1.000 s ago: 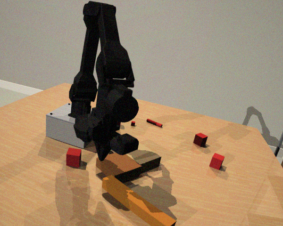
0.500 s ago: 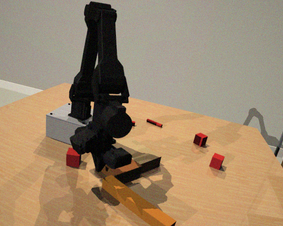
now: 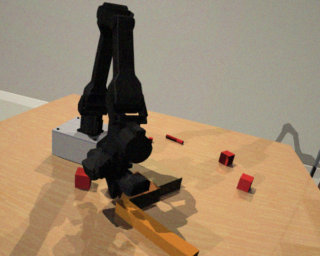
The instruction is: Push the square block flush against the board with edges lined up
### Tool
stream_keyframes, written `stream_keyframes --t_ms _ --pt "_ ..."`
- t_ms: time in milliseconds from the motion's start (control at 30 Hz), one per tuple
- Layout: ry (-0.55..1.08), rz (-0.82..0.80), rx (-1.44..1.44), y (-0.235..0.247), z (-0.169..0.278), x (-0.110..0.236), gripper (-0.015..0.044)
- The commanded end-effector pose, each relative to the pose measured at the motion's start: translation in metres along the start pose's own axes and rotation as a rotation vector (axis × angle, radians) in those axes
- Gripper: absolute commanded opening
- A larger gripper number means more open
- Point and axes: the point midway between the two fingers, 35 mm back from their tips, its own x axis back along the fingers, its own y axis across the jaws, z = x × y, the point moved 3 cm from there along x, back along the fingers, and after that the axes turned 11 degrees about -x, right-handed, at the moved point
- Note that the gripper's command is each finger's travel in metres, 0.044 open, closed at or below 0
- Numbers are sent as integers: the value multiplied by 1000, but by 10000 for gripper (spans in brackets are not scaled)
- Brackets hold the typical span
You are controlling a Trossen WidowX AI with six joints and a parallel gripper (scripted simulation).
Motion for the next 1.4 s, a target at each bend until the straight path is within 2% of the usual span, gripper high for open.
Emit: stream_keyframes --t_ms 0,1267,1367 --pt "-3 4 0 -3 7 -1 0" --pt "-7 3 0 8 -40 -1 0" --pt "-8 5 -1 8 -36 18 0"
